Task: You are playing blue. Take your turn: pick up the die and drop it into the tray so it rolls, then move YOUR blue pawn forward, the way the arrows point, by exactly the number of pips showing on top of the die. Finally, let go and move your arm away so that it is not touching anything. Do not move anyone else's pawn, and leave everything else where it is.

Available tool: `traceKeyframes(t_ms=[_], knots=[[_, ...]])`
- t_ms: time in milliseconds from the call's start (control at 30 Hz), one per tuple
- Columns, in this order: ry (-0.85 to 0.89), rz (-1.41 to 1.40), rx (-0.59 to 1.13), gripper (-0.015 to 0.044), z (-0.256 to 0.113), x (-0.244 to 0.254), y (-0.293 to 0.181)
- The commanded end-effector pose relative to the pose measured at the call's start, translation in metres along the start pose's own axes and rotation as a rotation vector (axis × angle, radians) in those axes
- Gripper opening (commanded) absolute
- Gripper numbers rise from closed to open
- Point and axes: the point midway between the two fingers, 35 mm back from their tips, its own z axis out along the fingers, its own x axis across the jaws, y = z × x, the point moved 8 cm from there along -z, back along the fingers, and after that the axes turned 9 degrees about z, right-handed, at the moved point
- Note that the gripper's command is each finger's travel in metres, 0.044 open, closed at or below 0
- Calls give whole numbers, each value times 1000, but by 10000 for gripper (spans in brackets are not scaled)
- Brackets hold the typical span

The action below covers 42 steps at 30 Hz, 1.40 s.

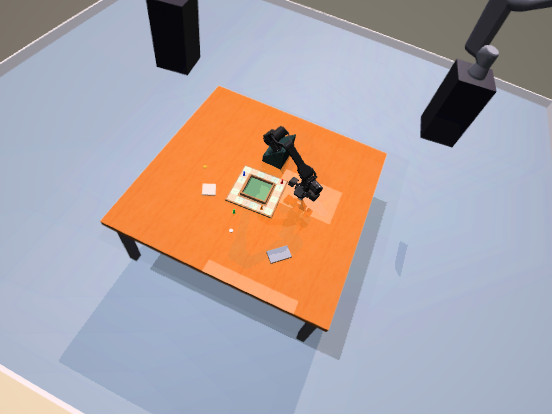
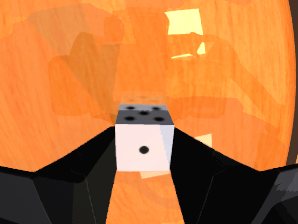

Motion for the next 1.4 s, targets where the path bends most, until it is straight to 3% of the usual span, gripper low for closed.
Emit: traceKeyframes(t_ms=[0,100,733,1367], knots=[[-1,-3,-3,71,1,0,0],[13,-9,-3,0,-4,1,1],[2,-5,-1,0,-121,-2,8],[23,-409,1,0,-122,-36,60]])
